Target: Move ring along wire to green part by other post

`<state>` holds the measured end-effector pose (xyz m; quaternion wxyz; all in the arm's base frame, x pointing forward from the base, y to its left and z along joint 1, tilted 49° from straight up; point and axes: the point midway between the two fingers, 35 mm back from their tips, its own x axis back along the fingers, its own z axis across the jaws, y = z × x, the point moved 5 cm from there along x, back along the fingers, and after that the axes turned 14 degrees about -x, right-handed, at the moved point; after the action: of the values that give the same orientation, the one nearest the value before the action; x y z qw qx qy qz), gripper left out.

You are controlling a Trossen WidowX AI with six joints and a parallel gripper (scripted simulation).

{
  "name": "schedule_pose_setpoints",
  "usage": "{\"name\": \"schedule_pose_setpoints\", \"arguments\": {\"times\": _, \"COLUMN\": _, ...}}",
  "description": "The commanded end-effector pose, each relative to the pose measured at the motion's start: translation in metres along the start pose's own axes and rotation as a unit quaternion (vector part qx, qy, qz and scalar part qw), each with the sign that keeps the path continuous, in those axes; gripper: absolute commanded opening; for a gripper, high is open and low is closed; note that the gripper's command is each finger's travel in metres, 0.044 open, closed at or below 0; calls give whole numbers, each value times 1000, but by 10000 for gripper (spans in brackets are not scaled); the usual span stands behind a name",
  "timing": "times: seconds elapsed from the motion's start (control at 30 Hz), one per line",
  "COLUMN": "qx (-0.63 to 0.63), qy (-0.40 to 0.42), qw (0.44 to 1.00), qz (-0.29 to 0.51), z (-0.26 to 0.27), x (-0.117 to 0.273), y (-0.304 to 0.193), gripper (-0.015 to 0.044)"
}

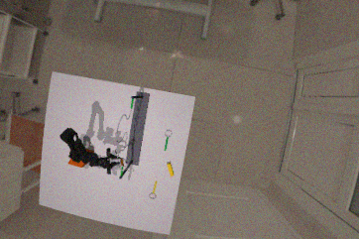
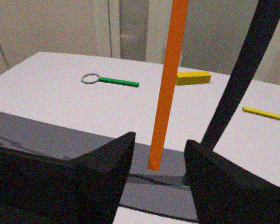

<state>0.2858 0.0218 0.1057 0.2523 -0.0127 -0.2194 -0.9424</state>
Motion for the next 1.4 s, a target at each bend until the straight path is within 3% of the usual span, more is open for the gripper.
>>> {"name": "schedule_pose_setpoints", "arguments": {"times": 0.0, "qx": -1, "qy": -2, "qw": 1000, "qz": 4, "z": -1, "x": 7, "y": -3, "gripper": 160}}
{"name": "schedule_pose_setpoints", "arguments": {"times": 0.97, "qx": -1, "qy": -2, "qw": 1000, "qz": 4, "z": -1, "x": 7, "y": -3, "gripper": 160}}
{"name": "schedule_pose_setpoints", "arguments": {"times": 1.17, "qx": -2, "qy": -2, "qw": 1000, "qz": 1, "z": -3, "x": 52, "y": -9, "gripper": 318}}
{"name": "schedule_pose_setpoints", "arguments": {"times": 1.3, "qx": -2, "qy": -2, "qw": 1000, "qz": 1, "z": -3, "x": 54, "y": -9, "gripper": 423}}
{"name": "schedule_pose_setpoints", "arguments": {"times": 1.37, "qx": -2, "qy": -2, "qw": 1000, "qz": 1, "z": -3, "x": 54, "y": -9, "gripper": 440}}
